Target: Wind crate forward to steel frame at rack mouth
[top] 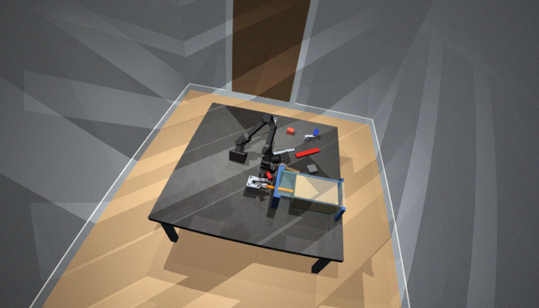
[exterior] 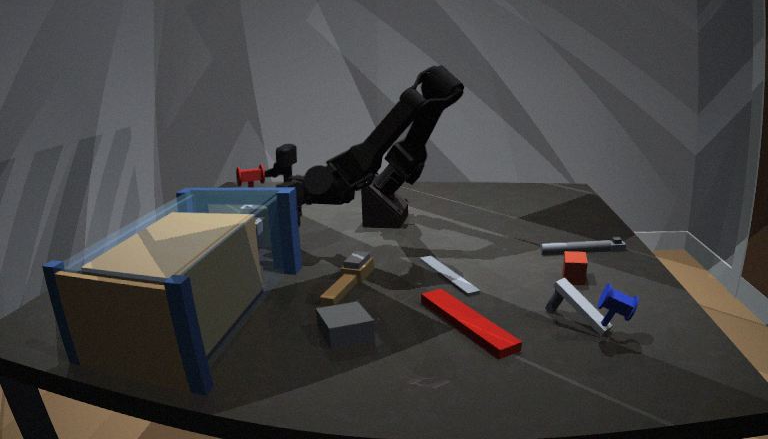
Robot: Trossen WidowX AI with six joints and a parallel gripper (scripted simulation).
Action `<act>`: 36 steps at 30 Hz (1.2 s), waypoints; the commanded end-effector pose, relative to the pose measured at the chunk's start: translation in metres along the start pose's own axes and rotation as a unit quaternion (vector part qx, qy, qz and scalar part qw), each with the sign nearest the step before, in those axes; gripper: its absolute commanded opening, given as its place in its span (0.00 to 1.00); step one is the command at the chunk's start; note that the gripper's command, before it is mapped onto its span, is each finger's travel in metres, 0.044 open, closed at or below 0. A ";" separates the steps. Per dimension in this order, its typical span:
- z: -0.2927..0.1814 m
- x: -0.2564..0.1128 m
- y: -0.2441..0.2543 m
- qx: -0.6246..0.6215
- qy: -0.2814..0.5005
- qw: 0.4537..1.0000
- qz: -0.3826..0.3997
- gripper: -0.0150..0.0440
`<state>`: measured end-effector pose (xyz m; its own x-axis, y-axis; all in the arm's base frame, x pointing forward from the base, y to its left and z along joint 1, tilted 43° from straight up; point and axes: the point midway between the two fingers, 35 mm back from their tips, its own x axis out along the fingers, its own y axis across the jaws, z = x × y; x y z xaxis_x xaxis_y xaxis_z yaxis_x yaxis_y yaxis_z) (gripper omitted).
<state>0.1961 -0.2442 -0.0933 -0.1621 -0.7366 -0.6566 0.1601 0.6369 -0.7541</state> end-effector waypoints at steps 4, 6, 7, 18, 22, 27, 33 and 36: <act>0.000 0.000 -0.003 -0.001 0.001 1.000 -0.004 0.66; 0.000 0.000 -0.003 -0.001 0.001 1.000 -0.004 0.66; 0.000 0.000 -0.003 -0.001 0.001 1.000 -0.004 0.66; 0.000 0.000 -0.003 -0.001 0.001 1.000 -0.004 0.66; 0.002 -0.006 0.001 0.000 0.000 1.000 0.002 0.66; 0.006 -0.057 0.003 0.001 0.001 1.000 0.009 0.66; -0.001 -0.111 -0.002 -0.001 0.001 1.000 0.002 0.66; -0.001 -0.111 -0.002 -0.001 0.001 1.000 0.002 0.66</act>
<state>0.2138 -0.1681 -0.0285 -0.1595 -0.7278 -0.6670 0.1485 0.6503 -0.7451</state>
